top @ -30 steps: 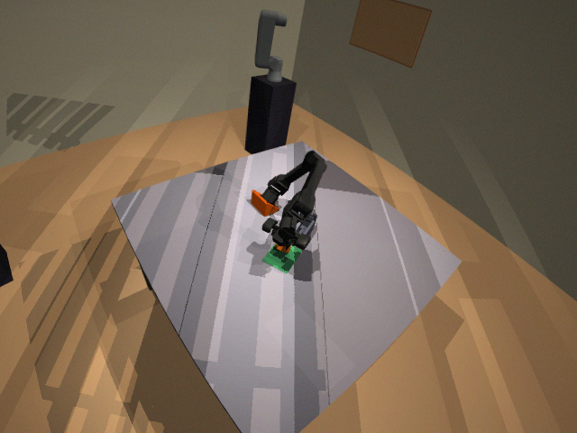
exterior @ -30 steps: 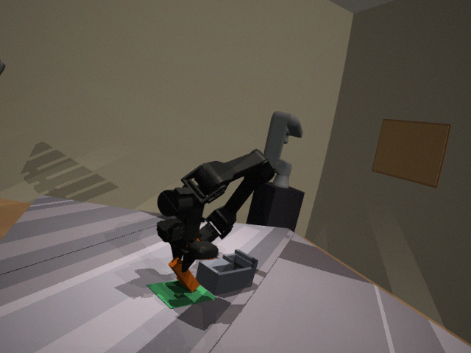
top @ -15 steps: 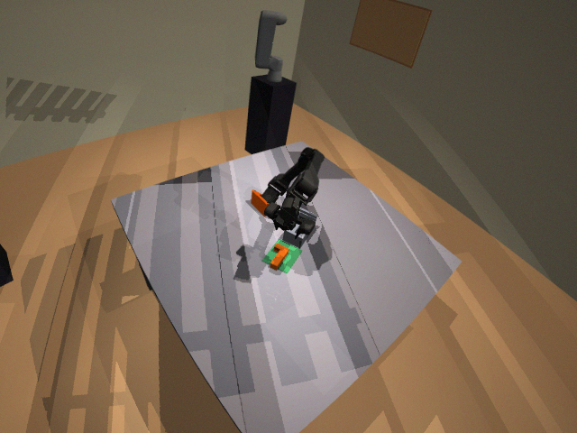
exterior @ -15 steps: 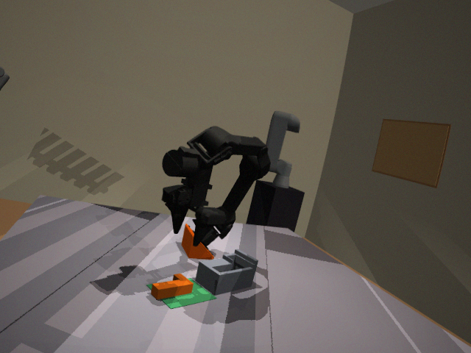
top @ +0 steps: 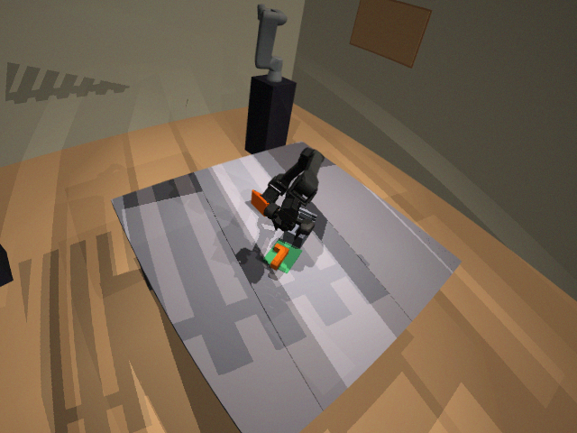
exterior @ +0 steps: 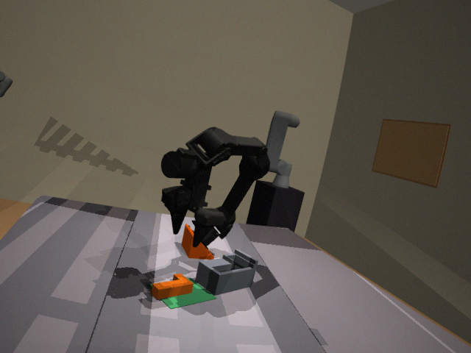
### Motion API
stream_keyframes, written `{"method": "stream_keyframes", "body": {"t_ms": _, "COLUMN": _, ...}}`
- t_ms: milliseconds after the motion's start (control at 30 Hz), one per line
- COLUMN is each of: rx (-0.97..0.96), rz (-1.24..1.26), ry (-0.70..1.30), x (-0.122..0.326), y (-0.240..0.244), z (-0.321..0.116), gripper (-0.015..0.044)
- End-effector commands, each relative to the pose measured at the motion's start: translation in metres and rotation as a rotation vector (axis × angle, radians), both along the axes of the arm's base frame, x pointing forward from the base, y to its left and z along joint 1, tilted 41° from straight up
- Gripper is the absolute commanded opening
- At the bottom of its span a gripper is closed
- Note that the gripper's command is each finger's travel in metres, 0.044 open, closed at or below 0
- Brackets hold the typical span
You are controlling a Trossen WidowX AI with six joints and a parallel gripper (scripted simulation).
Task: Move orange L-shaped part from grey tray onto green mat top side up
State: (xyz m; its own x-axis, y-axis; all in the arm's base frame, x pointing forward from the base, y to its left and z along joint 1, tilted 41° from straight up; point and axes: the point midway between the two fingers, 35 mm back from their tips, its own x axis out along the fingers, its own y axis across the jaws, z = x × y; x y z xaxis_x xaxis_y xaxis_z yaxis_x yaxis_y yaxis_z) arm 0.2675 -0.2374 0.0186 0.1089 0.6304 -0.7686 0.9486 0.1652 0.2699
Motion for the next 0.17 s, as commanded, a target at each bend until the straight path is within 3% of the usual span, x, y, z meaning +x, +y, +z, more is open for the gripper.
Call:
{"method": "stream_keyframes", "body": {"t_ms": 0, "rx": -0.002, "rz": -0.004, "ry": -0.001, "x": 0.0005, "y": -0.0006, "z": 0.0001, "gripper": 0.04}}
{"method": "stream_keyframes", "body": {"t_ms": 133, "rx": -0.002, "rz": -0.004, "ry": -0.001, "x": 0.0005, "y": -0.0006, "z": 0.0001, "gripper": 0.04}}
